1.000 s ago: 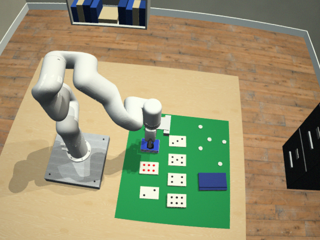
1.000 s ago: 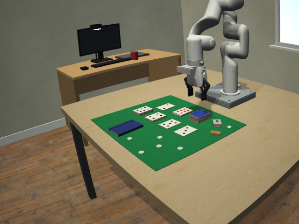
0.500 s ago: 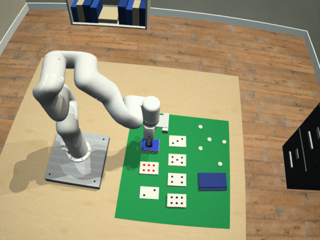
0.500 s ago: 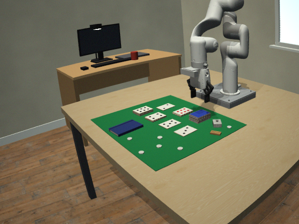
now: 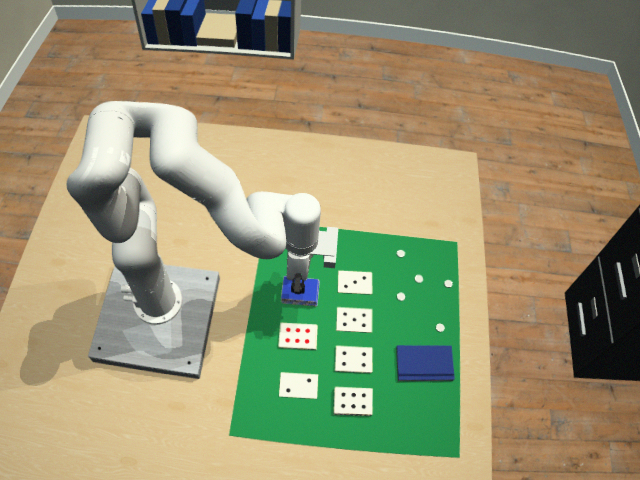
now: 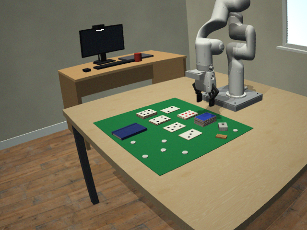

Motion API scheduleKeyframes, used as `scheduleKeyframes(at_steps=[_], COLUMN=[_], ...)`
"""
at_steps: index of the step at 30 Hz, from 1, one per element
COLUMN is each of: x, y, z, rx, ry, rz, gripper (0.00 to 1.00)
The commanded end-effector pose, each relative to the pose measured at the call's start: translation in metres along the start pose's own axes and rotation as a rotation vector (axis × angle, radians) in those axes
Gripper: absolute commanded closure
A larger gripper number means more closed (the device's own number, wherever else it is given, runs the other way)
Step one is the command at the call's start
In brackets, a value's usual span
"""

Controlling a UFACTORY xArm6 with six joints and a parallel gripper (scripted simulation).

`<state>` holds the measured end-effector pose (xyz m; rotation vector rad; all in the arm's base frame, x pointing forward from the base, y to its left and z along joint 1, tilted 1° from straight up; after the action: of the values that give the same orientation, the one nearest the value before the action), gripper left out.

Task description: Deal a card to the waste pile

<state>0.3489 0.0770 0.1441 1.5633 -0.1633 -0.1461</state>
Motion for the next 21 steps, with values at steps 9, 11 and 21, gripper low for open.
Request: scheduleKeyframes(at_steps=[9,11,21], x=[0.001,0.001,0.002], y=[-0.018,-0.023,-0.039], z=[-0.001,-0.001,-0.001], rx=[0.002,0.002,0.002], ry=[0.0,0.0,0.0], rz=[0.004,0.004,0.004], gripper=[0.13,0.13,0.13])
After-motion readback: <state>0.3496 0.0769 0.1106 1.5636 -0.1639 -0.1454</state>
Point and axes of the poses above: the point where the finger pads meet when closed, its own y axis back along the fingers, its own z axis across the jaws, x = y × z, the point moved 7 cm from there along y, back along the fingers, and after that the axes turned 11 degrees about -y, right-handed, at the moved point
